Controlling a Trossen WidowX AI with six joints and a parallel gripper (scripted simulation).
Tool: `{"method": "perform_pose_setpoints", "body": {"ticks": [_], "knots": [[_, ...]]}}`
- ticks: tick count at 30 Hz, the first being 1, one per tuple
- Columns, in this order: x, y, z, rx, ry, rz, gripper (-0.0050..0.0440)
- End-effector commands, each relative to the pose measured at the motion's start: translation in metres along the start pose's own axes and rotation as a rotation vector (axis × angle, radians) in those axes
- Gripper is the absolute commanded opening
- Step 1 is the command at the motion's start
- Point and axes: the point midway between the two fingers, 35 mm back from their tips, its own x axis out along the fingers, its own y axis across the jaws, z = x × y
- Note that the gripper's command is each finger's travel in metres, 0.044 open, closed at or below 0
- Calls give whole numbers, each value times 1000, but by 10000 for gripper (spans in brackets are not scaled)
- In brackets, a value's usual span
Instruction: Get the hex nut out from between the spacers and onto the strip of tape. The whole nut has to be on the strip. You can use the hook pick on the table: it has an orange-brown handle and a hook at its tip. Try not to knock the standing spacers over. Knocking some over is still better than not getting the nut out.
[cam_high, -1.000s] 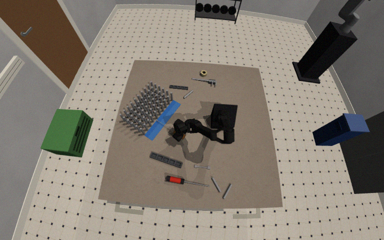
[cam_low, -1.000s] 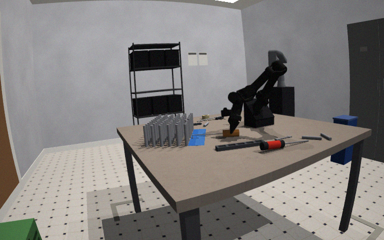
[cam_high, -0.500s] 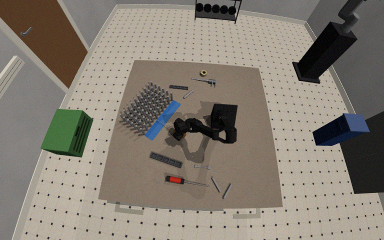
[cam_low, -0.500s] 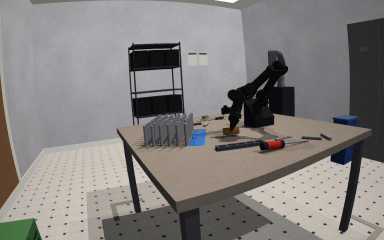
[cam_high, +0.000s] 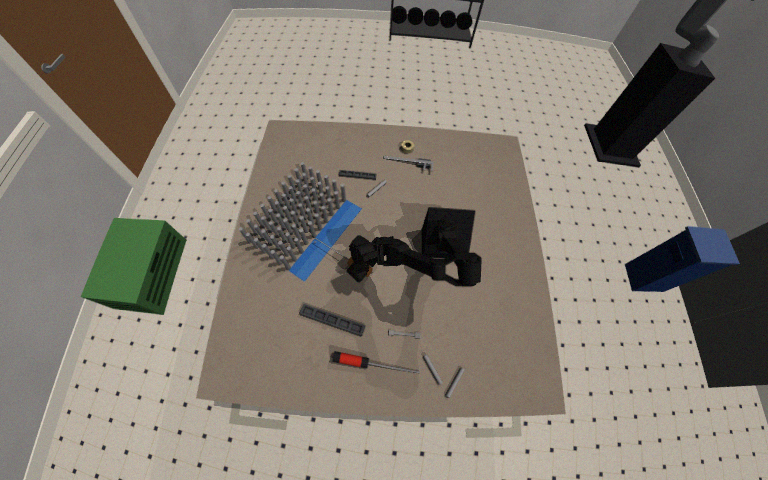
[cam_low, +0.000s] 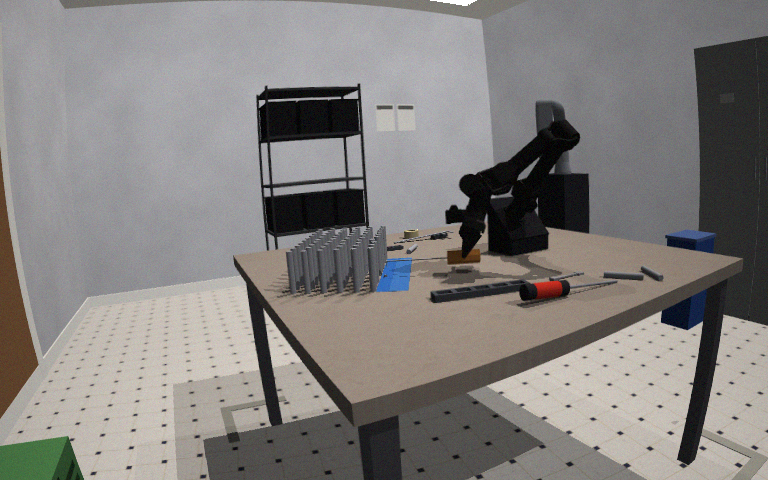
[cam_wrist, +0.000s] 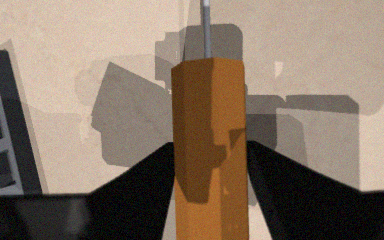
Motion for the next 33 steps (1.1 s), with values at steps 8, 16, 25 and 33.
{"method": "perform_pose_setpoints", "body": {"ticks": [8,16,25,33], "knots": [[-16,7,-22,-16,-20,18,-50],[-32,18,-15,-35,-26,22,-50],[-61,26,3,-40,-28,7,-50],[-98,35,16,-39,-28,7,-50]]}}
